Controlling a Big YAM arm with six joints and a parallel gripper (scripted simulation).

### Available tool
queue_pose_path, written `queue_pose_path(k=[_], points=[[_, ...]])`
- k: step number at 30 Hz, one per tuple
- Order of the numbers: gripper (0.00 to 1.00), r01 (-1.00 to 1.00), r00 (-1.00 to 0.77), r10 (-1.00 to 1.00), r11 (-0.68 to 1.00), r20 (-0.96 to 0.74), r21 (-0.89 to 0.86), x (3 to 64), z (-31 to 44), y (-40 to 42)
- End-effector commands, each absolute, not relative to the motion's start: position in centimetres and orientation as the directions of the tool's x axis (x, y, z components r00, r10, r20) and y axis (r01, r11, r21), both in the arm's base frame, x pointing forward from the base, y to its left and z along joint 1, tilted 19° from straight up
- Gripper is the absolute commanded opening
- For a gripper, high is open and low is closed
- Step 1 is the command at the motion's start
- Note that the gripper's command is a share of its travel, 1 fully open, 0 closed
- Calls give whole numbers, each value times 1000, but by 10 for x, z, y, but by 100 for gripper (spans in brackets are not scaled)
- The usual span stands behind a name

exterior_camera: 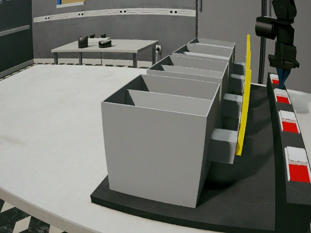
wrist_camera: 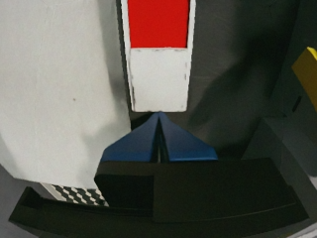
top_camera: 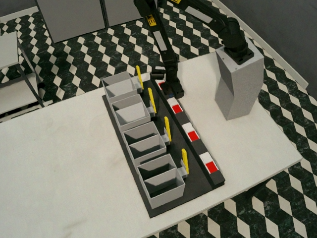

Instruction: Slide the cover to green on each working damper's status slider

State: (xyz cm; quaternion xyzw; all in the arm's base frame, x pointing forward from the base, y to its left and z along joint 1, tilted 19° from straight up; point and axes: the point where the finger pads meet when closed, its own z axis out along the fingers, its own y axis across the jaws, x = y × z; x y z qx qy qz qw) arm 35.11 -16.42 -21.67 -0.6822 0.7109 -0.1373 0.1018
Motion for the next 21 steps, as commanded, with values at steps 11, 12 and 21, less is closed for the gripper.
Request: queue_pose_path(k=[11,12,21], points=[[0,-951,-41,-999,32,24,-308,337,-225,-144],[0,-951,-41,-999,32,24,-309,337,-225,-143],[0,-951,-41,-999,32,24,-309,337,-225,-139]])
